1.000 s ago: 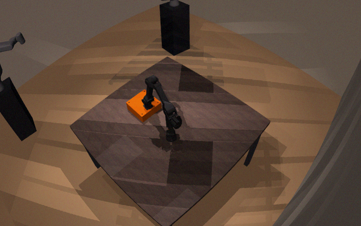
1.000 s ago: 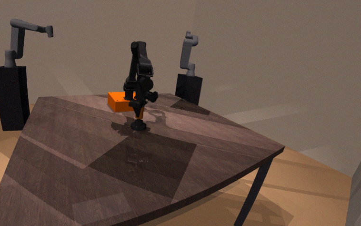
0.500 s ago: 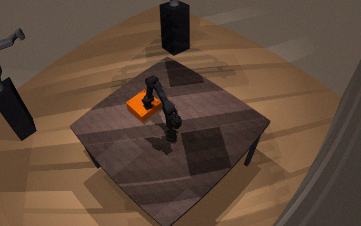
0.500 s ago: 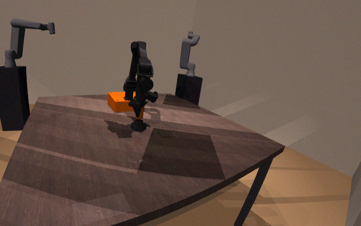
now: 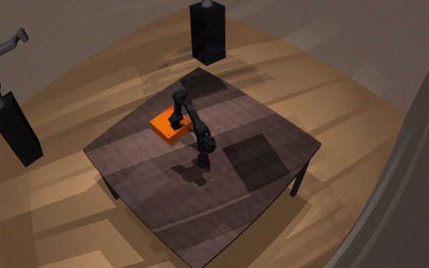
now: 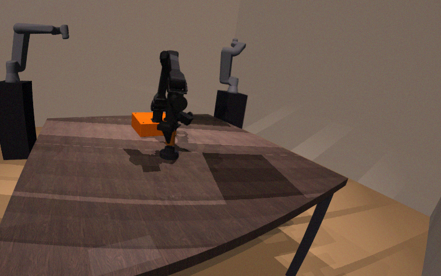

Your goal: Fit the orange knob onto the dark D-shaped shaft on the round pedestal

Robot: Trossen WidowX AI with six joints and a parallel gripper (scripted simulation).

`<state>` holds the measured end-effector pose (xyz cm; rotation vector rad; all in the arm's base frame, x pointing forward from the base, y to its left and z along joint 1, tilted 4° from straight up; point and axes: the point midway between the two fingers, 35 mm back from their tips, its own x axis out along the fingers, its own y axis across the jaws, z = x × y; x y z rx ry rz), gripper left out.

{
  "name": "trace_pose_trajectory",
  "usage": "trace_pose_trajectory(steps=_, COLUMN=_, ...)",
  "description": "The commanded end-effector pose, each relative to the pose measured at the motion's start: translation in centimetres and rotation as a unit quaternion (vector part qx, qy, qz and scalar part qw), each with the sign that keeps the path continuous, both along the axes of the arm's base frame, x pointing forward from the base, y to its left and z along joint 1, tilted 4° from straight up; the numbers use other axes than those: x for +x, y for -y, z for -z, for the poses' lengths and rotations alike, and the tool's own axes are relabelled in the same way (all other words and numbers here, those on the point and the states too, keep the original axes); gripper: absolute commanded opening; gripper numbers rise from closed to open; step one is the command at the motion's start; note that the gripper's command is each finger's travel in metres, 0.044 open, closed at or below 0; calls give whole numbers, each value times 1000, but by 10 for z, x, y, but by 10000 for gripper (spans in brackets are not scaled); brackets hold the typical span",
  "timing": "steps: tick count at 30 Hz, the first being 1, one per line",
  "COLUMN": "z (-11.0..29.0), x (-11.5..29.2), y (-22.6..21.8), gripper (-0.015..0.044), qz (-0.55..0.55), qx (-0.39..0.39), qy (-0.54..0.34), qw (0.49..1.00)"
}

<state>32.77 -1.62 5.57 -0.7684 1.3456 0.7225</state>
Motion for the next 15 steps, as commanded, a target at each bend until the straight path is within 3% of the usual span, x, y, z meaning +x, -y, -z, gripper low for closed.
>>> trace_pose_trajectory(steps=1, z=0, x=0, y=0, gripper=0, qz=8, qx=1, qy=0, qw=1000)
trace_pose_trajectory(steps=15, z=0, x=0, y=0, gripper=0, qz=-7, qx=-1, qy=0, qw=1000)
